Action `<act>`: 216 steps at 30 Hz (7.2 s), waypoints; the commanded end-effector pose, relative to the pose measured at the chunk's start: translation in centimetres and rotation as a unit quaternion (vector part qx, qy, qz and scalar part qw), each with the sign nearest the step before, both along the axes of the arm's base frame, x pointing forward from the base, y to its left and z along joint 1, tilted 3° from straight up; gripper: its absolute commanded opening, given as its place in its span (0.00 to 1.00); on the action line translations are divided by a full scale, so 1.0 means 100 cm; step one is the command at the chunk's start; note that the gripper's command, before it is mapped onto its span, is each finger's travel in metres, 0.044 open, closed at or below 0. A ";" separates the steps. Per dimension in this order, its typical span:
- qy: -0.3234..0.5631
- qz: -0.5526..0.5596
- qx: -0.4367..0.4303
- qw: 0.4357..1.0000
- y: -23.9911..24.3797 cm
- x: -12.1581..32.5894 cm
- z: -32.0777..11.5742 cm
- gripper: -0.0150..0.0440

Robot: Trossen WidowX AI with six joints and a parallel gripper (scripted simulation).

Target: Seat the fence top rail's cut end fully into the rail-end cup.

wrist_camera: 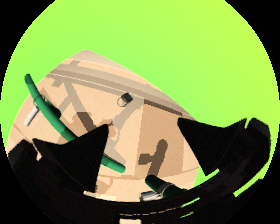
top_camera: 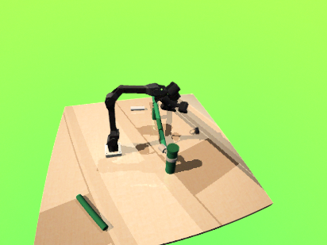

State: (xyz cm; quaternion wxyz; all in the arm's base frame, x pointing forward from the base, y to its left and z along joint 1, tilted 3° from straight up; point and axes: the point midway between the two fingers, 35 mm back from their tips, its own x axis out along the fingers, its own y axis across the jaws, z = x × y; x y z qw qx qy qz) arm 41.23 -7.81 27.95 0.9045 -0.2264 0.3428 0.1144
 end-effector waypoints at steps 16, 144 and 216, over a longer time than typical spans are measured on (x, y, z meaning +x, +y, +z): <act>0.136 -0.230 0.161 0.950 0.036 -0.094 -0.023 1.00; 0.055 0.473 -0.343 0.810 -0.112 -0.142 -0.172 0.25; 0.124 0.292 -0.313 0.895 -0.110 -0.101 -0.169 0.25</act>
